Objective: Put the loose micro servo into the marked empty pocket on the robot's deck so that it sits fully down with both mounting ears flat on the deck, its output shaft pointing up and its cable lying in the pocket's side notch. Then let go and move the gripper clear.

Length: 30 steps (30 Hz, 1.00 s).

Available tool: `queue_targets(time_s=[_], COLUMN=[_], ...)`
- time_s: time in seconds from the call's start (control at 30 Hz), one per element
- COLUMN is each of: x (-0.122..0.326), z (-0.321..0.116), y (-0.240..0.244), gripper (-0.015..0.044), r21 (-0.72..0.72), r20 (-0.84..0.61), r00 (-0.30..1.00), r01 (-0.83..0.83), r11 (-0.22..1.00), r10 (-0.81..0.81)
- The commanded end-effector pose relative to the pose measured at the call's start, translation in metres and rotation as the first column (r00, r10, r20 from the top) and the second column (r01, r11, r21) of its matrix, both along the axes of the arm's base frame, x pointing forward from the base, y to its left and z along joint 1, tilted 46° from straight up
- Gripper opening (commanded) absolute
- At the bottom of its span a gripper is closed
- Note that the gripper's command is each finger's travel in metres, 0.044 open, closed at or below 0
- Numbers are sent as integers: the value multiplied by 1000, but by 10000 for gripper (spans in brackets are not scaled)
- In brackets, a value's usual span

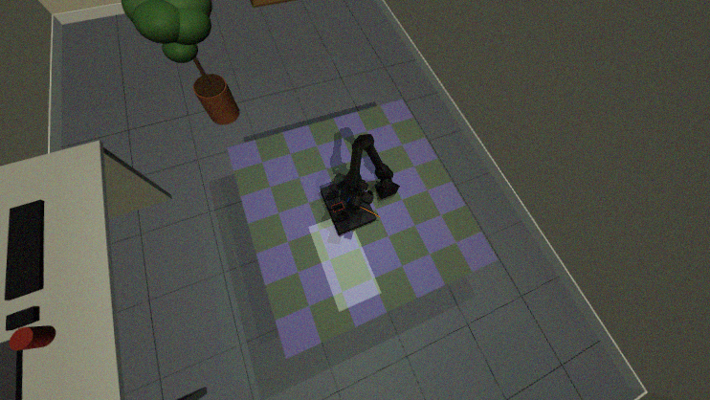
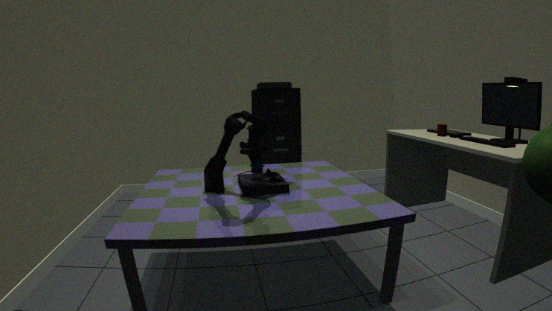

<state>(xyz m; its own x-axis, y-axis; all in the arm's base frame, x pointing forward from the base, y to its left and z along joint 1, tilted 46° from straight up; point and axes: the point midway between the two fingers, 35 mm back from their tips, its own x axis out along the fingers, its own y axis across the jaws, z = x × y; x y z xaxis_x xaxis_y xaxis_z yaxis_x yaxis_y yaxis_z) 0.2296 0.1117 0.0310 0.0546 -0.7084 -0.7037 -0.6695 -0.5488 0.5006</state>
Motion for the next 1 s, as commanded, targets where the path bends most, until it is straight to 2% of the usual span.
queue_targets(time_s=[0.0, 0.33, 0.63, 0.97], x=[2, 3, 3, 3], z=[15, 31, 31, 31], y=[-13, -29, -29, -29], gripper=[0, 0, 0, 0], r21=[-1, 0, 43, 143], r20=[2, 27, 229, 437], r00=[1000, 999, 948, 783], r01=[-7, 17, 218, 425], r11=[1000, 1000, 975, 894], r10=[7, -17, -222, -443])
